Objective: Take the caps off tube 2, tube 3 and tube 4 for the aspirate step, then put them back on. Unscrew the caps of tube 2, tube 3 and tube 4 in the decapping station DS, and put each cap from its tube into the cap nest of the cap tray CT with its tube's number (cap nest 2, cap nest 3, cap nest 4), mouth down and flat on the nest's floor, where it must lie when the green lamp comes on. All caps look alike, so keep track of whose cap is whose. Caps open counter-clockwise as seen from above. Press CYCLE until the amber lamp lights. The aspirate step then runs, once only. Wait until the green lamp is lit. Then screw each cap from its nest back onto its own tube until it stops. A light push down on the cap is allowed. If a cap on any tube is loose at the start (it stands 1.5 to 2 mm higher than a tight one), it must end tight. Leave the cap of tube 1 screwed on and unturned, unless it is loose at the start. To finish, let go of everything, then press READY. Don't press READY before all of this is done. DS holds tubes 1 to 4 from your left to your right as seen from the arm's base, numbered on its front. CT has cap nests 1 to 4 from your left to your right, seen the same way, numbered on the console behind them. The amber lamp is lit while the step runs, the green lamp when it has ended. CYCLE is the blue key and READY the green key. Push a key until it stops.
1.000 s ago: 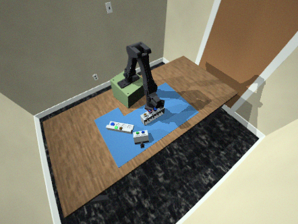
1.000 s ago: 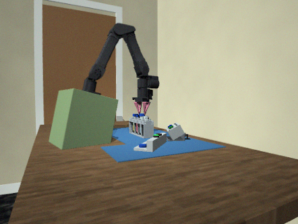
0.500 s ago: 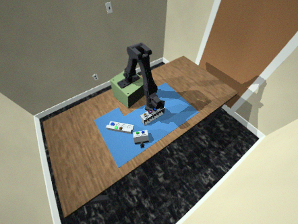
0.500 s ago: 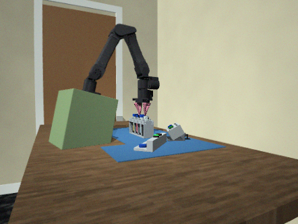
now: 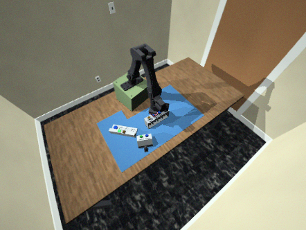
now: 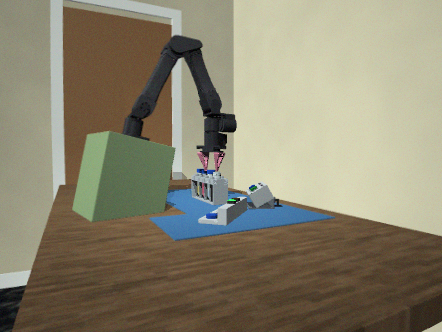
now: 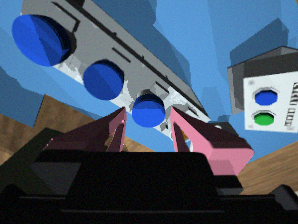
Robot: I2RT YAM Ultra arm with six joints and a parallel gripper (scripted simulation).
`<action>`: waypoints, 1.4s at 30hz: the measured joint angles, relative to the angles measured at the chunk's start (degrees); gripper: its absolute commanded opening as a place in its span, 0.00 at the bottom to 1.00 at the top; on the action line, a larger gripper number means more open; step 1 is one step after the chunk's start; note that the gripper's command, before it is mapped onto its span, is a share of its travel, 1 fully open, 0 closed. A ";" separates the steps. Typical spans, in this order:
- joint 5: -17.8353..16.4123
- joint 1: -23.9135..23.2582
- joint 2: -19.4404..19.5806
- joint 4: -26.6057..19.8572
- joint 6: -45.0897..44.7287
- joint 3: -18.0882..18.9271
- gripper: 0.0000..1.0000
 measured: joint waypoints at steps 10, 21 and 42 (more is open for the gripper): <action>0.00 0.00 0.00 0.00 0.00 0.00 0.49; -0.02 0.00 0.72 0.57 11.61 0.00 0.49; -0.07 0.00 1.55 1.64 14.99 -0.11 0.00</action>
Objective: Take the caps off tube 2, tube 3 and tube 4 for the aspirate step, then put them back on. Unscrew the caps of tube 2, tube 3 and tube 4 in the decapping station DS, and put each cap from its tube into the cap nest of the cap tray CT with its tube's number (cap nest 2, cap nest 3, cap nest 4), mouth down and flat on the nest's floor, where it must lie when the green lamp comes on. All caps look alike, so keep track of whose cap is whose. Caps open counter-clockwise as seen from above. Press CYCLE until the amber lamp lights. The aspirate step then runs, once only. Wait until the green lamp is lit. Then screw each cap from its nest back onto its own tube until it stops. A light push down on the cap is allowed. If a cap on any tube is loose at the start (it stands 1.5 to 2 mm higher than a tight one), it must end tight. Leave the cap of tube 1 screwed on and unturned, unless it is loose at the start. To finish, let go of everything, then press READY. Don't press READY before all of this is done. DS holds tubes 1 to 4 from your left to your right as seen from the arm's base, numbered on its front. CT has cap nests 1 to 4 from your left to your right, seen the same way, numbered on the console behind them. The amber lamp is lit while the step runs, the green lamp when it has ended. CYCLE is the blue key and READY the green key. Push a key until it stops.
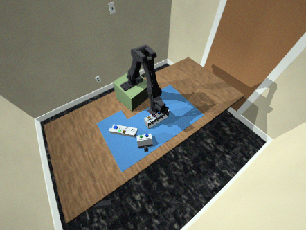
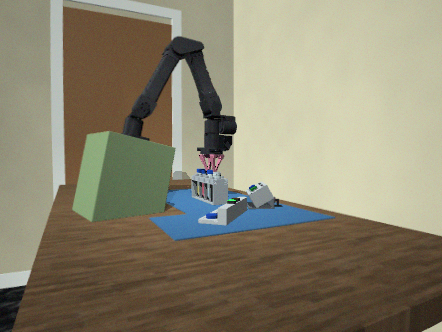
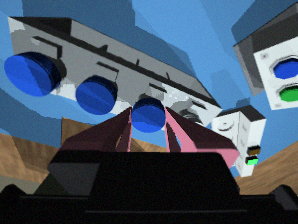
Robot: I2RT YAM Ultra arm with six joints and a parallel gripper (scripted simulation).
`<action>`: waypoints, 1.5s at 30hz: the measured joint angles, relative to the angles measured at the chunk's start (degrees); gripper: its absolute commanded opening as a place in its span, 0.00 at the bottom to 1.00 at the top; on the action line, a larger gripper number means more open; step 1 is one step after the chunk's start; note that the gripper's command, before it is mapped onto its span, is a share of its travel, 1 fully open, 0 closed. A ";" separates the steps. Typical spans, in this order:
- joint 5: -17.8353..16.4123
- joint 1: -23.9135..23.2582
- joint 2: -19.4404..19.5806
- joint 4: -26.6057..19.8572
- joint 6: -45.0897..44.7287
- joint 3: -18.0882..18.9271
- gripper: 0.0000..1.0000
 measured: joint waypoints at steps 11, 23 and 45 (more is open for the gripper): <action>0.00 0.00 0.00 0.00 3.89 0.00 0.00; 0.13 0.00 0.04 0.04 21.05 0.00 0.00; -0.09 0.02 0.26 0.35 44.57 -0.02 0.49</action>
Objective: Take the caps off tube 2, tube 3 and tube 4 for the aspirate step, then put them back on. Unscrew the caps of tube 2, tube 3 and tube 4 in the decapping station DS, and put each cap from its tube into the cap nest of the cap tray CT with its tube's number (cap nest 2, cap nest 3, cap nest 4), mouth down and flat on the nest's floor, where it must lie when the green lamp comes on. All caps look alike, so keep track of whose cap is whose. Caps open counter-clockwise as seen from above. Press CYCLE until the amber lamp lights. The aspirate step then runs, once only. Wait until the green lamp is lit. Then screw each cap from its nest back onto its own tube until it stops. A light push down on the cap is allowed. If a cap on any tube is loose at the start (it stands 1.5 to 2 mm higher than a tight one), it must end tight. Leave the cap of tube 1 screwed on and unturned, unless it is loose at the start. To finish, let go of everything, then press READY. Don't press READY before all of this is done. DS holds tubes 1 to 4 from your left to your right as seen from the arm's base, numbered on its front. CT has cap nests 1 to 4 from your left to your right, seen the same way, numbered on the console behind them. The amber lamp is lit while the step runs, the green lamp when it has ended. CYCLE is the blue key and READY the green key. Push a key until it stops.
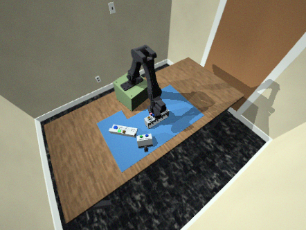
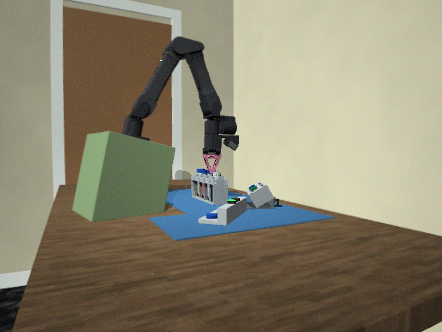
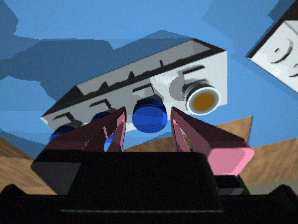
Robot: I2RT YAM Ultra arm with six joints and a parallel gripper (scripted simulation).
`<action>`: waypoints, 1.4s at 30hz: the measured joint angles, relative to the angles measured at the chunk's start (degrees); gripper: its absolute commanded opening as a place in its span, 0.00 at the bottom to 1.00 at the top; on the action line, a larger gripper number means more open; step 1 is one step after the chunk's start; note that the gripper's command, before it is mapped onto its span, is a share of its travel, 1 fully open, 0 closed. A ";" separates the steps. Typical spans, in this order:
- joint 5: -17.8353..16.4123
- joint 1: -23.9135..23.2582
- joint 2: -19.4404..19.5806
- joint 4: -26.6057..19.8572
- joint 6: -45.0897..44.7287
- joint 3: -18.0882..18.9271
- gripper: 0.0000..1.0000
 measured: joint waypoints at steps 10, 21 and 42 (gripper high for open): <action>0.00 0.00 0.00 0.02 -1.68 0.00 0.49; 0.00 0.00 0.00 0.02 -19.58 0.00 0.49; 0.11 -0.07 0.00 0.11 -44.24 -0.26 0.00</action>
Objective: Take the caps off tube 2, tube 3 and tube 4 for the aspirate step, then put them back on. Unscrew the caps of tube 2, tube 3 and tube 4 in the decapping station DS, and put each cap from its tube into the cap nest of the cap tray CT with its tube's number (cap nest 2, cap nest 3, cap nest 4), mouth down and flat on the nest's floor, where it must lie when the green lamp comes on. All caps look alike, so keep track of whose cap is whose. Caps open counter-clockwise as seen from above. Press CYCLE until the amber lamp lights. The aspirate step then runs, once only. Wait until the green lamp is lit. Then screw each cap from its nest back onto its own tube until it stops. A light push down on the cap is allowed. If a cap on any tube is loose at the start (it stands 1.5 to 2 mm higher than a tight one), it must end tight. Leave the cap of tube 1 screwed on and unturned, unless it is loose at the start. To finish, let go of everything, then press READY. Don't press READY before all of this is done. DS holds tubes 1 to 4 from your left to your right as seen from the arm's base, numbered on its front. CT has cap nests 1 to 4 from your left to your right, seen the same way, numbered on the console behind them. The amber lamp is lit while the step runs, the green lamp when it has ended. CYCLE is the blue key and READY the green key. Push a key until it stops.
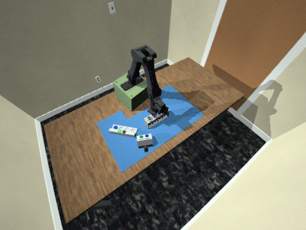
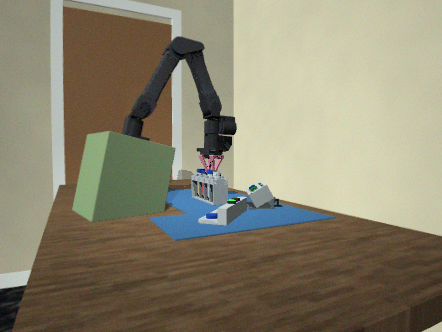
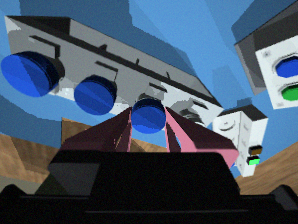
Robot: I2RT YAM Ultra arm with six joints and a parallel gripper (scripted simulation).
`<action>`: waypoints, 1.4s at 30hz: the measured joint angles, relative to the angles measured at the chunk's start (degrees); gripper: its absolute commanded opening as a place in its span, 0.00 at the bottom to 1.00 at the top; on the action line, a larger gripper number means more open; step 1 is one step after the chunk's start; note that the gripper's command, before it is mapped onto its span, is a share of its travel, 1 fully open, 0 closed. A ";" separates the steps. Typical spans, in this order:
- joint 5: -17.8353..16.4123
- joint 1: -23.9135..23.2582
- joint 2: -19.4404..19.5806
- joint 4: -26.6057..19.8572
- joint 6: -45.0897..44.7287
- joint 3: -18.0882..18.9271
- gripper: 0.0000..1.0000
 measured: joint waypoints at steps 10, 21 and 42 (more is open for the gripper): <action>-0.04 0.00 0.00 0.00 -0.37 0.00 0.00; -0.09 0.00 0.00 0.02 13.25 0.00 0.00; -0.09 -0.02 0.00 0.07 42.84 0.00 0.49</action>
